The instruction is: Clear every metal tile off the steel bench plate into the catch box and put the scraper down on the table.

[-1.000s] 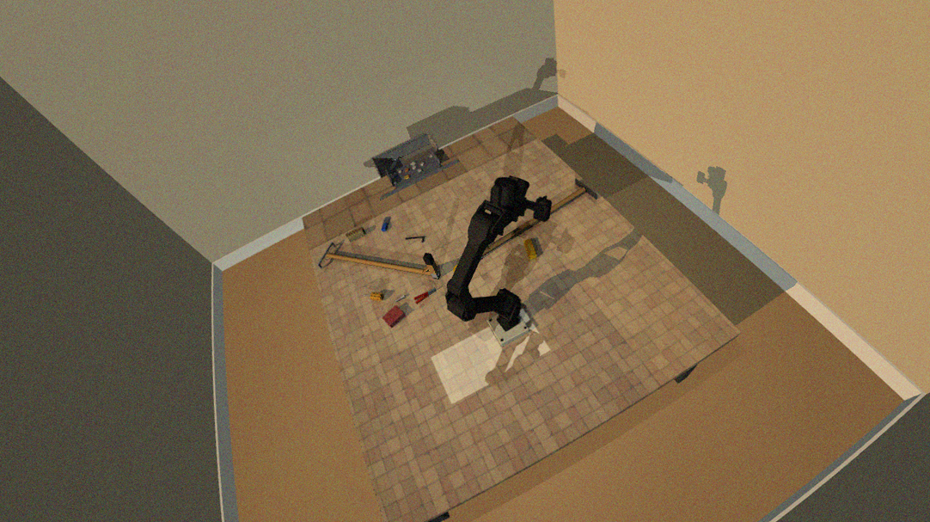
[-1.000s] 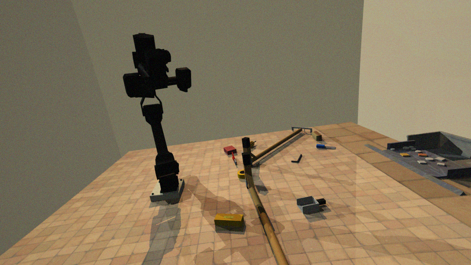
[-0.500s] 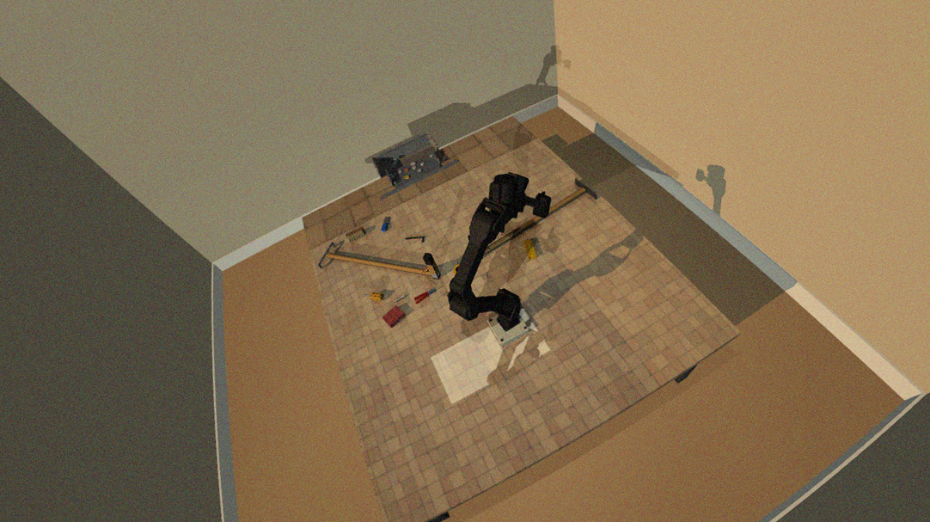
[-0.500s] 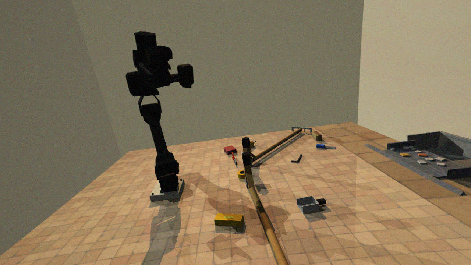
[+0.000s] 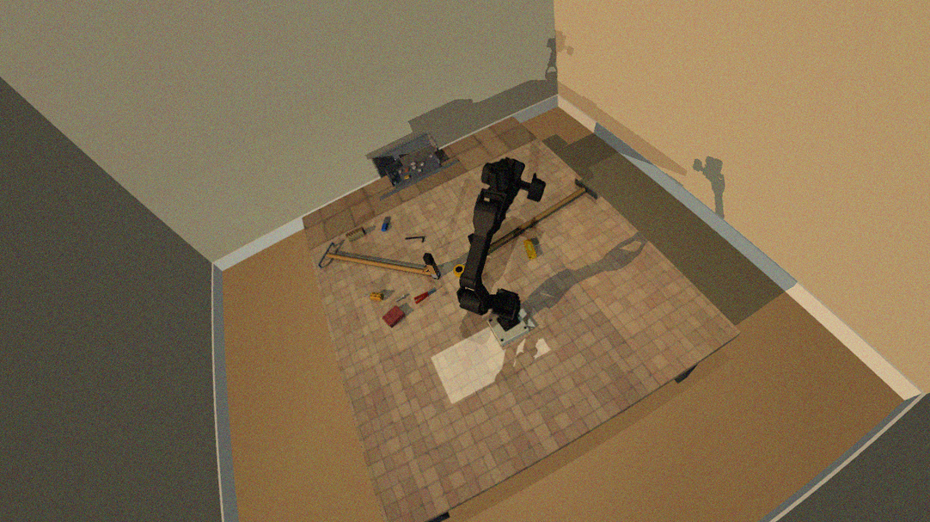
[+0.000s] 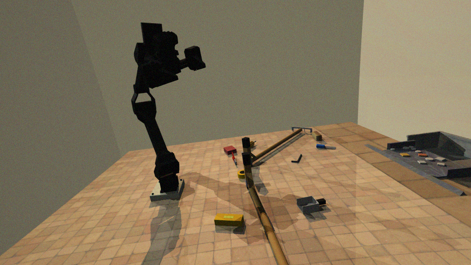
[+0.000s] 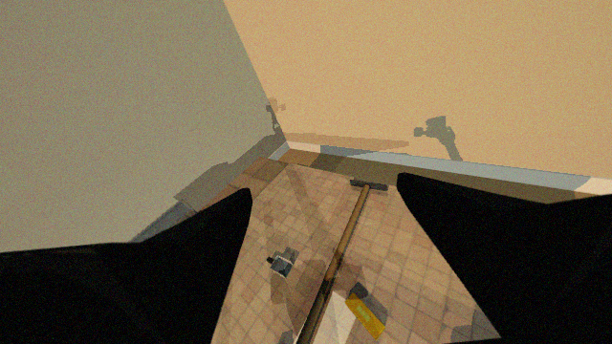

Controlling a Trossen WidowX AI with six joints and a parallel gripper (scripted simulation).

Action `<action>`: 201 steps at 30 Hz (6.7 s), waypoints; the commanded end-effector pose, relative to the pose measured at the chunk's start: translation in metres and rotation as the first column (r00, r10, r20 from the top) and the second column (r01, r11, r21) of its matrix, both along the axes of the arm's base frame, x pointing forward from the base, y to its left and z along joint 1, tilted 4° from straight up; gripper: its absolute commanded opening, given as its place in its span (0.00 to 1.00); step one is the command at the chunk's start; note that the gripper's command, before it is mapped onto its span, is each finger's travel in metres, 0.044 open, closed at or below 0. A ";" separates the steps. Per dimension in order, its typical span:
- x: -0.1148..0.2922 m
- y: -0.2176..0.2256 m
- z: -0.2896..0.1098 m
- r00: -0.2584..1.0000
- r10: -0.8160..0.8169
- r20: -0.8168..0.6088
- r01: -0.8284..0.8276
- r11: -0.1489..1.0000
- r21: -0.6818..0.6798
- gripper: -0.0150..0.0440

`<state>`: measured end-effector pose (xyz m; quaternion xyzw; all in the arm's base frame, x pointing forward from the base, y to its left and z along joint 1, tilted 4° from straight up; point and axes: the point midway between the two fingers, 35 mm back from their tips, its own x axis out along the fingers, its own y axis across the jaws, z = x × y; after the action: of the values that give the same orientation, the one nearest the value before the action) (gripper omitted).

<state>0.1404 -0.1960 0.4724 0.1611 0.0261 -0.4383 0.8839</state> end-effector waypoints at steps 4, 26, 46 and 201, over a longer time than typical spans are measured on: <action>0.022 0.002 0.023 0.991 0.056 0.118 -0.057 0.998 0.005 1.00; 0.093 0.027 0.081 0.857 0.242 0.456 -0.296 0.954 0.050 1.00; 0.150 0.074 0.129 0.609 0.334 0.719 -0.553 0.829 0.084 1.00; 0.035 0.328 -0.044 0.112 0.982 -0.155 -0.980 0.083 -0.181 1.00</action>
<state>0.1821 0.1353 0.4442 0.0458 0.0649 0.2595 0.9625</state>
